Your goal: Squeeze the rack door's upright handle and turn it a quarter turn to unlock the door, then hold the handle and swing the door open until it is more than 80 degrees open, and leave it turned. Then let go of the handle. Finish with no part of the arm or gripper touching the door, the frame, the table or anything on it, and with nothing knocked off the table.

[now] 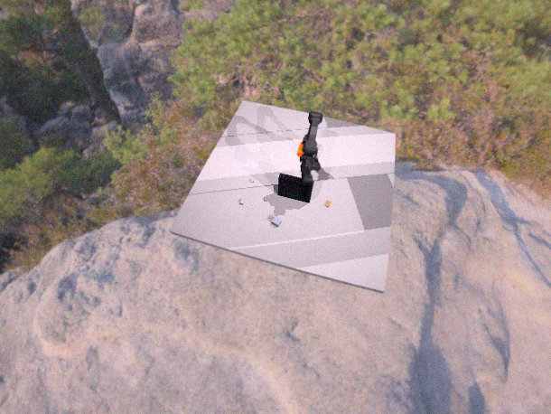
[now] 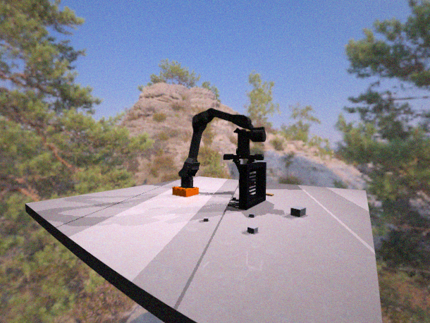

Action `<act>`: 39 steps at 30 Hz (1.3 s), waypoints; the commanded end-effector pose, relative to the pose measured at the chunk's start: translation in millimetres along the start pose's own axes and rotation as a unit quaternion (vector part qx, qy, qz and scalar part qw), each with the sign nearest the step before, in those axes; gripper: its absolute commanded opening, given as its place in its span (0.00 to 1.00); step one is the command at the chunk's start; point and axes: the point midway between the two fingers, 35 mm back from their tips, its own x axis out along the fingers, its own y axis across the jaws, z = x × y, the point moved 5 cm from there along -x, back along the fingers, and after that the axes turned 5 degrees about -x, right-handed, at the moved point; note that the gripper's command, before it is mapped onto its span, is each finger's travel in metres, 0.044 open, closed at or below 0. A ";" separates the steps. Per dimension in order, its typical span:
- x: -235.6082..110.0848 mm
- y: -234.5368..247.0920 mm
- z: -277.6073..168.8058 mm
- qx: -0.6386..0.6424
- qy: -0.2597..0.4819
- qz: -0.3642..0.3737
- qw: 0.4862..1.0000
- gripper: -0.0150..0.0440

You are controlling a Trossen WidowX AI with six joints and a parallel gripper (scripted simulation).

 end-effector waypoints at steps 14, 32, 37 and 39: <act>0.2 -0.5 1.2 0.174 0.000 0.000 0.985 0.74; 0.2 -0.5 1.1 0.582 0.000 0.000 0.813 0.74; 0.2 -0.5 1.1 0.678 0.000 0.000 0.735 0.74; 0.2 -0.5 1.1 0.713 0.000 0.000 0.701 0.74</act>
